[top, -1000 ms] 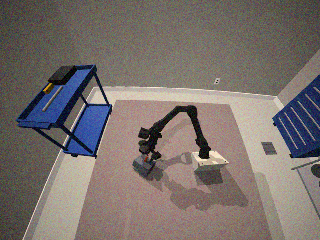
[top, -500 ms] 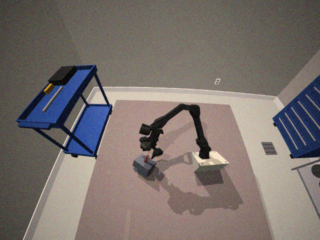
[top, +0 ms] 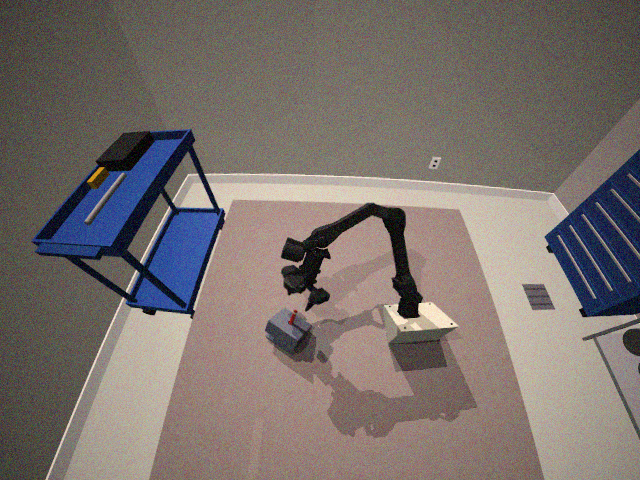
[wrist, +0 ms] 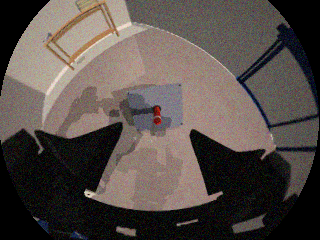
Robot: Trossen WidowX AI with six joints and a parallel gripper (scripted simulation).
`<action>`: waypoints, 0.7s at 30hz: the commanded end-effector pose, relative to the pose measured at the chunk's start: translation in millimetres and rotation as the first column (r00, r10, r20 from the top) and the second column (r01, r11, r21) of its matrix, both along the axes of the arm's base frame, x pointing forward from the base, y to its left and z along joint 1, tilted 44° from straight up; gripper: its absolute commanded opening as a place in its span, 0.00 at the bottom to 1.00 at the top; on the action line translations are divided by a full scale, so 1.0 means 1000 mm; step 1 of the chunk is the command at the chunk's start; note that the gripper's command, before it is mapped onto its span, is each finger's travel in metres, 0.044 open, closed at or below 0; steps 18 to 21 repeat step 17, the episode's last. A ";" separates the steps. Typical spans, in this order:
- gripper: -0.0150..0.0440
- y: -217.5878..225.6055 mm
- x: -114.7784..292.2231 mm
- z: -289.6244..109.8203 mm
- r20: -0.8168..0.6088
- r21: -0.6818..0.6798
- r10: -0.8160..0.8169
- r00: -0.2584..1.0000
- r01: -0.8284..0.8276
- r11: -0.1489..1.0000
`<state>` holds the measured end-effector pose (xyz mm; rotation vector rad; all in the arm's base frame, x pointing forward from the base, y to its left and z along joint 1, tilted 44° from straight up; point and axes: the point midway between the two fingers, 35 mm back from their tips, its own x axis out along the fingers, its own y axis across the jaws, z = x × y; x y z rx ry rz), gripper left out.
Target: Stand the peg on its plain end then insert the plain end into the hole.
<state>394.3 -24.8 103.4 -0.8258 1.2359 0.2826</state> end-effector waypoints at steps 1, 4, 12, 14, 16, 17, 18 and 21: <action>1.00 0.002 -0.003 0.009 0.003 -0.002 -0.004 1.000 0.004 1.000; 1.00 0.003 -0.004 0.012 0.003 -0.002 -0.004 1.000 0.004 1.000; 1.00 0.005 -0.007 0.020 0.002 -0.002 -0.004 1.000 0.004 1.000; 1.00 0.005 -0.007 0.020 0.002 -0.002 -0.004 1.000 0.004 1.000; 1.00 0.005 -0.007 0.020 0.002 -0.002 -0.004 1.000 0.004 1.000; 1.00 0.005 -0.007 0.020 0.002 -0.002 -0.004 1.000 0.004 1.000; 1.00 0.005 -0.007 0.020 0.002 -0.002 -0.004 1.000 0.004 1.000; 1.00 0.005 -0.007 0.020 0.002 -0.002 -0.004 1.000 0.004 1.000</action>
